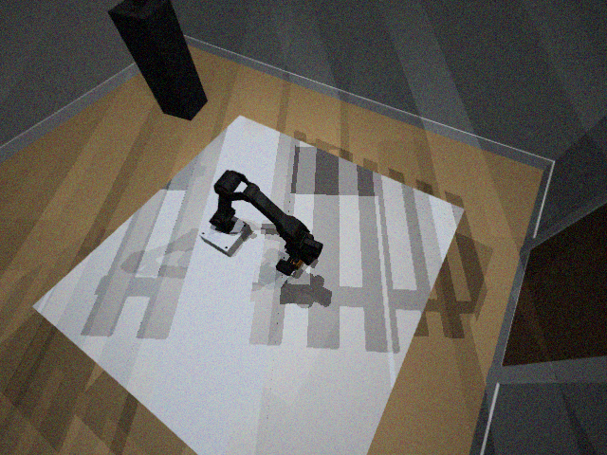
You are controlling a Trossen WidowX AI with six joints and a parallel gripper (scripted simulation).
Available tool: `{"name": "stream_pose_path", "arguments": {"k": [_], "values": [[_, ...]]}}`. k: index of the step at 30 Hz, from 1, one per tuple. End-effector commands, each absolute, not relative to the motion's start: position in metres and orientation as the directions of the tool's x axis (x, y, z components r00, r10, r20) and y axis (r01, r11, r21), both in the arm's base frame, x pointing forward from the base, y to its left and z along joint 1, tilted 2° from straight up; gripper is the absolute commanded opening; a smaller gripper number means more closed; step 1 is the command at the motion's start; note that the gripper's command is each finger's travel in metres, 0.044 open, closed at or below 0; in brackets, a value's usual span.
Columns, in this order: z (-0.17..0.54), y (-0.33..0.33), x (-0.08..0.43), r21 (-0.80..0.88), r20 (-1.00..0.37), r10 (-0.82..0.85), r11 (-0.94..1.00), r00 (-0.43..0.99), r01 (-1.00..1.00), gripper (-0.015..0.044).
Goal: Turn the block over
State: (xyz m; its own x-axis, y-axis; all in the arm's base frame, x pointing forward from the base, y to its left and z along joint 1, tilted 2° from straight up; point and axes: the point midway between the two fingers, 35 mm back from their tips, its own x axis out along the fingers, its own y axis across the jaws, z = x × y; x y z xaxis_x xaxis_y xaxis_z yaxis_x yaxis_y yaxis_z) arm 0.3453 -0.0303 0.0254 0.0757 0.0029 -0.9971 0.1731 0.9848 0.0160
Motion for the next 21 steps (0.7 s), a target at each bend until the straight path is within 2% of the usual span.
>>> {"name": "stream_pose_path", "arguments": {"k": [1, 11, 21], "values": [[0.0192, -0.0307, 0.3436, 0.012, -0.998, 0.0, 0.984, 0.068, 0.178, 0.044], [0.0192, -0.0307, 0.3436, 0.012, -0.998, 0.0, 0.984, 0.068, 0.178, 0.0177], [0.0192, -0.0307, 0.3436, 0.012, -0.998, 0.0, 0.984, 0.068, 0.178, 0.0111]]}}
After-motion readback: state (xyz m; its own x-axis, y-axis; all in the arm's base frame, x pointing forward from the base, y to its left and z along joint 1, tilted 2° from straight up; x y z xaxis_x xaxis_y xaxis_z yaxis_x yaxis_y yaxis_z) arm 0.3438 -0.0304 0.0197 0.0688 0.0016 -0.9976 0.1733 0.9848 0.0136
